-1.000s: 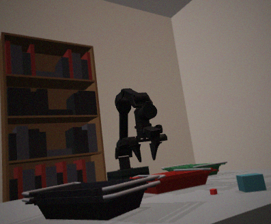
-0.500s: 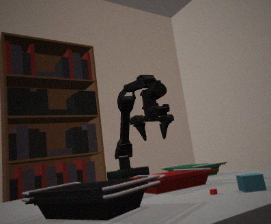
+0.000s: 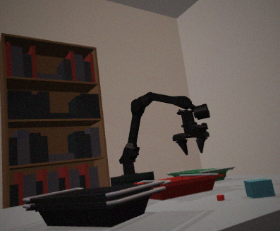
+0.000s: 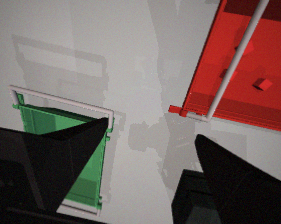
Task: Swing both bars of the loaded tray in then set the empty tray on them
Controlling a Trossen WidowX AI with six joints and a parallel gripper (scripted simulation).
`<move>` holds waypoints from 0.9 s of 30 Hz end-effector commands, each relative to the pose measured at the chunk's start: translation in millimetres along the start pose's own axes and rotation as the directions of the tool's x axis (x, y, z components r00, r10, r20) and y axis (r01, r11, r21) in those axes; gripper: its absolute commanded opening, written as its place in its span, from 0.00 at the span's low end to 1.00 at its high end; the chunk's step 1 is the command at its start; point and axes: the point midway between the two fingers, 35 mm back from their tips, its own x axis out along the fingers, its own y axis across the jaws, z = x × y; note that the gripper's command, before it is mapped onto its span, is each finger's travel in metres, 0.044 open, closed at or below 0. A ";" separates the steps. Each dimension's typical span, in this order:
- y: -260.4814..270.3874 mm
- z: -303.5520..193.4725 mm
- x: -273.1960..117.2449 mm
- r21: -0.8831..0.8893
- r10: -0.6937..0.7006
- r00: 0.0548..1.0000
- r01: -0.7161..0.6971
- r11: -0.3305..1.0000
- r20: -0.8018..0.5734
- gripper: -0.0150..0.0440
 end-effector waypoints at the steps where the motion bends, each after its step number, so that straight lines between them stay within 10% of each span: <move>1: 39.5 -50.3 15.8 0.008 0.000 1.000 0.000 1.000 -0.011 1.00; 13: 94.1 -204.4 51.2 0.072 -0.004 1.000 0.007 0.997 -0.030 1.00; 27: 97.0 -207.0 97.0 0.072 -0.005 1.000 0.007 0.997 -0.030 1.00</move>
